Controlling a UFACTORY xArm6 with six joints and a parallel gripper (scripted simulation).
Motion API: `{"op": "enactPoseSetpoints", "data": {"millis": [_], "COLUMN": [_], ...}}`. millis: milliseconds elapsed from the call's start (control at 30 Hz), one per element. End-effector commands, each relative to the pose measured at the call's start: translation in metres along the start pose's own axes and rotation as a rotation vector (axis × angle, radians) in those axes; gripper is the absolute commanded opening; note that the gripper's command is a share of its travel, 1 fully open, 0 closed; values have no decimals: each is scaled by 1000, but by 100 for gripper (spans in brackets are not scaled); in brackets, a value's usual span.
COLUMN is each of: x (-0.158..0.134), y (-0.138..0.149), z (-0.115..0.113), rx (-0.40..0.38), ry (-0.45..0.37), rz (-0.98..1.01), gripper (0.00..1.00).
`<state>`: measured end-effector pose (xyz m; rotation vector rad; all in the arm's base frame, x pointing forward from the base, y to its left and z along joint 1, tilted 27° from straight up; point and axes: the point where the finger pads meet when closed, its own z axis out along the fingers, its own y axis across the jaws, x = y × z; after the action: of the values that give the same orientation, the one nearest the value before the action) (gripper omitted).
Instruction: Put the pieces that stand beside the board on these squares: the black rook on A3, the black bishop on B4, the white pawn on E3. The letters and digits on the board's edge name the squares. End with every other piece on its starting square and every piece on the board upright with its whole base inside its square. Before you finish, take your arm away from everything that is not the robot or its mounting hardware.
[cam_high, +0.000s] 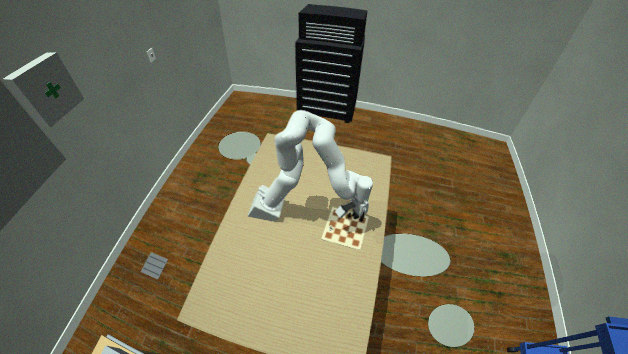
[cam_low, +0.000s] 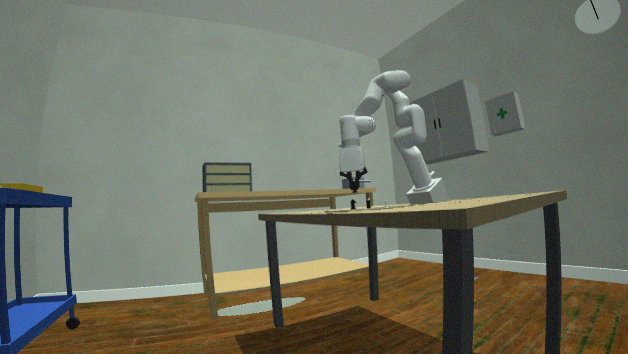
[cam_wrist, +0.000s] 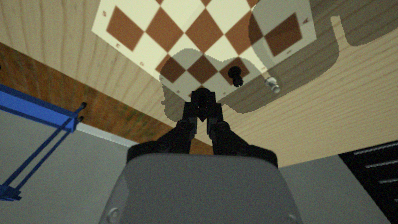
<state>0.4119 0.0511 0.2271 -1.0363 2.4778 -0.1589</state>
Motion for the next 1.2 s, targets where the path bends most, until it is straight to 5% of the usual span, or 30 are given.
{"op": "enactPoseSetpoints", "data": {"millis": [0,400,1167], "x": [-3,-3,-3], "y": [-2,-2,-2], "z": [19,60,62], "rx": [4,4,4], "ry": [-5,-5,-5], "rz": [0,0,0], "gripper": [0,0,0]}}
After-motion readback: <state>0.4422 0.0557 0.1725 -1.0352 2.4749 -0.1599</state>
